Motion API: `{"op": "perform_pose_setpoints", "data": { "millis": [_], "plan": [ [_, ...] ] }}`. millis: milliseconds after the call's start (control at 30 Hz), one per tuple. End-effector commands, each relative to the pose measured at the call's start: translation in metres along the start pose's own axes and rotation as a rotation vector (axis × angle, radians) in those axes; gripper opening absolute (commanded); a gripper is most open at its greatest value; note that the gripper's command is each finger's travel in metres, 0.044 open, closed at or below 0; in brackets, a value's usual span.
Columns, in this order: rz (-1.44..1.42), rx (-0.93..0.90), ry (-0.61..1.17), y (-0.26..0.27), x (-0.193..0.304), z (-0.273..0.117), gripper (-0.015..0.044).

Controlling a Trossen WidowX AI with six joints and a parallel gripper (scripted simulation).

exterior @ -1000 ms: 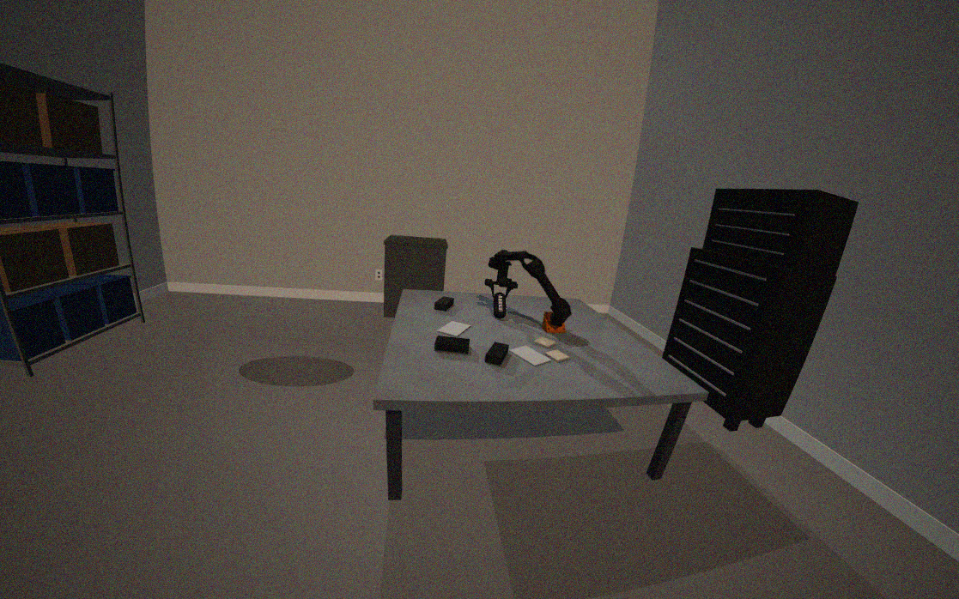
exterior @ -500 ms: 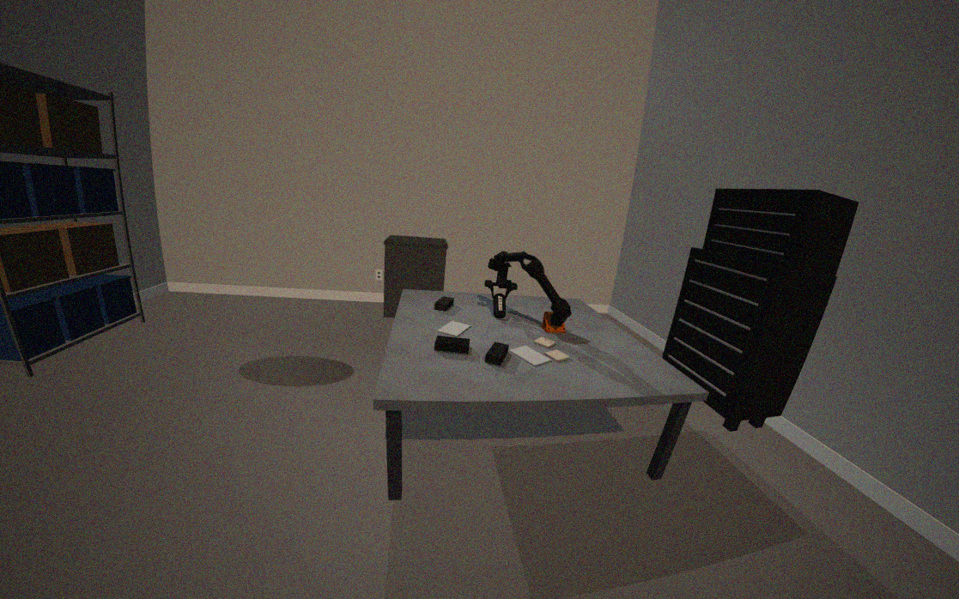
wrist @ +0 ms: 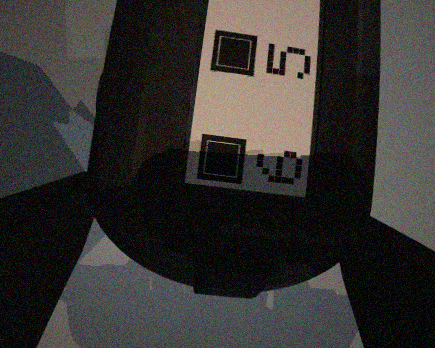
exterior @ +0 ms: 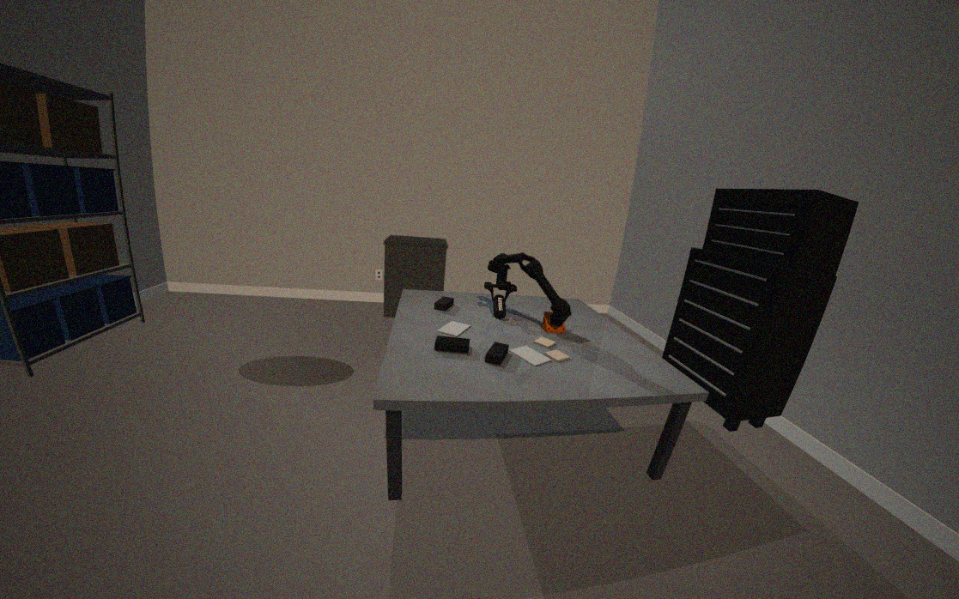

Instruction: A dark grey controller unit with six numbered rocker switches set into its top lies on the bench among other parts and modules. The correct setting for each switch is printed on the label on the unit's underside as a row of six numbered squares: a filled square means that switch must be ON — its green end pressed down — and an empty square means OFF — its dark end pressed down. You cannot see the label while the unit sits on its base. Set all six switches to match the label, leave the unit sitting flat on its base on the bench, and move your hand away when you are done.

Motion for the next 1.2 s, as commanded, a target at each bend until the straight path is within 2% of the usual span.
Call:
{"op": "perform_pose_setpoints", "data": {
  "millis": [0, 1167],
  "plan": [
    [-0.003, -0.005, -0.011, -0.001, 0.000, 0.006, 0.0338],
    [-0.004, -0.005, -0.011, -0.002, 0.011, 0.031, 0.0338]
  ]
}}
Point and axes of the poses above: the point midway between the two fingers, 35 mm back from their tips, its own z axis out along the fingers, its own y axis across the jaws, x = y × z, the point moved 5 cm from there along -z, back along the fingers, and after that the axes turned 3 degrees about z, right-handed, at the moved point
